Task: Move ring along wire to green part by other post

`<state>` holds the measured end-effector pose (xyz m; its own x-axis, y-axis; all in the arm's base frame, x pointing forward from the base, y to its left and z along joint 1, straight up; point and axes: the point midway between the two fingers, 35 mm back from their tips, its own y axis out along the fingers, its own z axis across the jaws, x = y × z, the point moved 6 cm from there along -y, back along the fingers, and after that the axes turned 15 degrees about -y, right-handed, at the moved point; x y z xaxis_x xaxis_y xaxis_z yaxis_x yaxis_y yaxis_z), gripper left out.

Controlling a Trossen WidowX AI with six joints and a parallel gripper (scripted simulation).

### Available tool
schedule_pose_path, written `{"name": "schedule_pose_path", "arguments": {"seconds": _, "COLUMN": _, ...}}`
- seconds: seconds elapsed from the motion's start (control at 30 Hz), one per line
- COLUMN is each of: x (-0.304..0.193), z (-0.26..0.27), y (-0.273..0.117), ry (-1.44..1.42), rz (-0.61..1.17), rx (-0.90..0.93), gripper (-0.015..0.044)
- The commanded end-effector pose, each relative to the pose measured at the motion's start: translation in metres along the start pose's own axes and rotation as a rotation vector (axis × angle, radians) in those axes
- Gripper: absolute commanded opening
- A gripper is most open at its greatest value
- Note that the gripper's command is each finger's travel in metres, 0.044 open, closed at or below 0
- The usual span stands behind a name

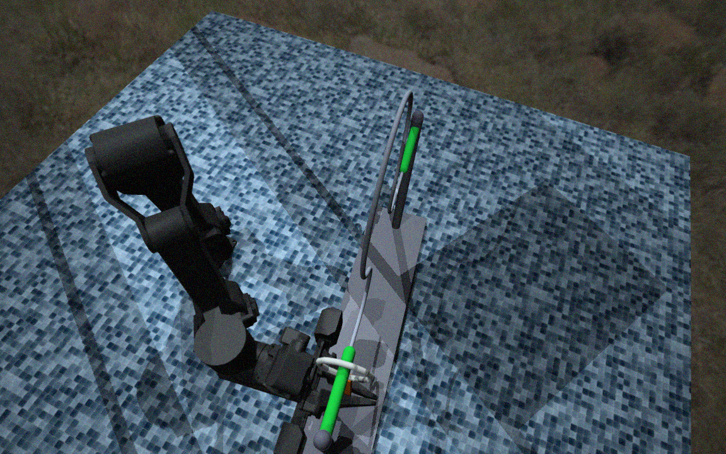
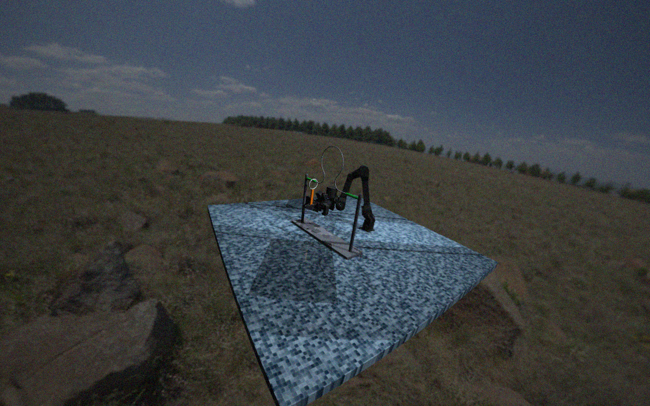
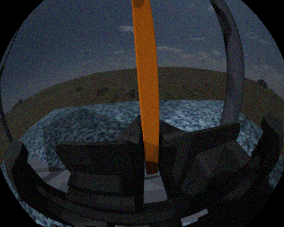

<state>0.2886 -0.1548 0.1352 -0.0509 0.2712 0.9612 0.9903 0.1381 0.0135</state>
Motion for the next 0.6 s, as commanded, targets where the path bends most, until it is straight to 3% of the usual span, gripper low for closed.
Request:
{"name": "schedule_pose_path", "arguments": {"seconds": 0.0, "x": 0.000, "z": 0.000, "y": 0.000, "ry": -0.002, "rz": 0.000, "rx": 0.000, "gripper": -0.0150}}
{"name": "schedule_pose_path", "arguments": {"seconds": 0.57, "x": 0.017, "z": -0.005, "y": 0.000, "ry": 0.003, "rz": 0.000, "rx": -0.002, "gripper": -0.0150}}
